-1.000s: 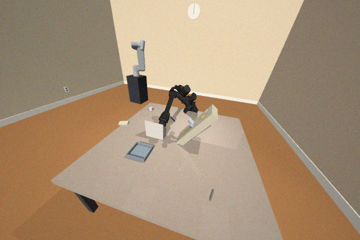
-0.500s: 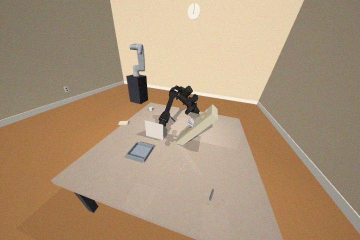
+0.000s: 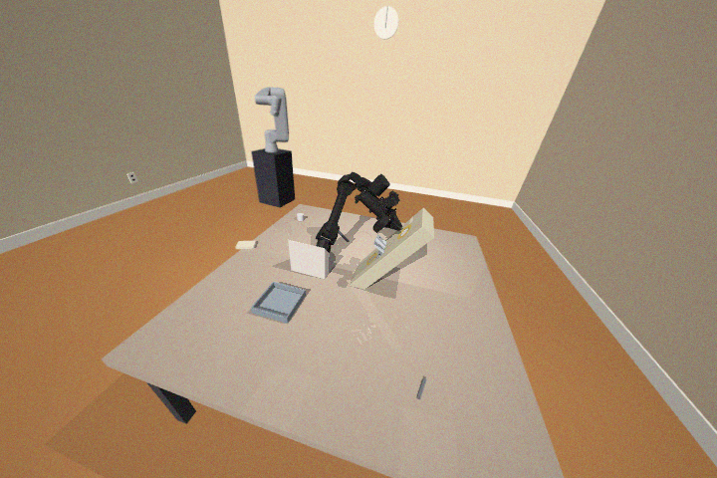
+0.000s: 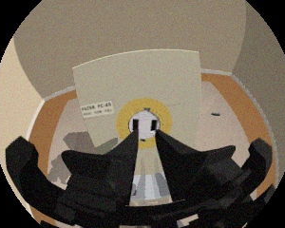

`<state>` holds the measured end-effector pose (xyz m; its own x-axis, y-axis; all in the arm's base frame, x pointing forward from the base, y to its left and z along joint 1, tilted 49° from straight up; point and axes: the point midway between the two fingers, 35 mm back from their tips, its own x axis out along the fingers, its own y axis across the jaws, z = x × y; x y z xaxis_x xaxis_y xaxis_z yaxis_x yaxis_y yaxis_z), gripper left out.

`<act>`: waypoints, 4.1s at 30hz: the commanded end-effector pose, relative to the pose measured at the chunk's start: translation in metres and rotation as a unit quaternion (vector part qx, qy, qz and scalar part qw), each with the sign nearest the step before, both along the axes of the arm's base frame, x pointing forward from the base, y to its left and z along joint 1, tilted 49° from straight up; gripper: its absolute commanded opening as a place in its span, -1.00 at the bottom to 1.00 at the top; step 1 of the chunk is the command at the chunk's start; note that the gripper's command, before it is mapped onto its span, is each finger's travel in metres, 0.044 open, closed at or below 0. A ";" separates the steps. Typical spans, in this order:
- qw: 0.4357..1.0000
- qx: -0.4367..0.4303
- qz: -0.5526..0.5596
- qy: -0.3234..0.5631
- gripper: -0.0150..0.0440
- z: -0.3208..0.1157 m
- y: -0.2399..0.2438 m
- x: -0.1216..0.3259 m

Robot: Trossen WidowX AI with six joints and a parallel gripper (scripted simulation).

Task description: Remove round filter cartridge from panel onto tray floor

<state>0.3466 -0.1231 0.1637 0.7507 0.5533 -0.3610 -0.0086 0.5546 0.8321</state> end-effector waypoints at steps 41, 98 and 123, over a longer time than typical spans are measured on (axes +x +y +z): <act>1.000 0.004 -0.002 0.000 -0.15 -0.006 0.012 0.013; 1.000 0.007 -0.003 -0.003 -0.35 -0.011 0.018 0.023; 0.941 0.256 -0.122 0.186 -0.49 -0.014 0.023 0.029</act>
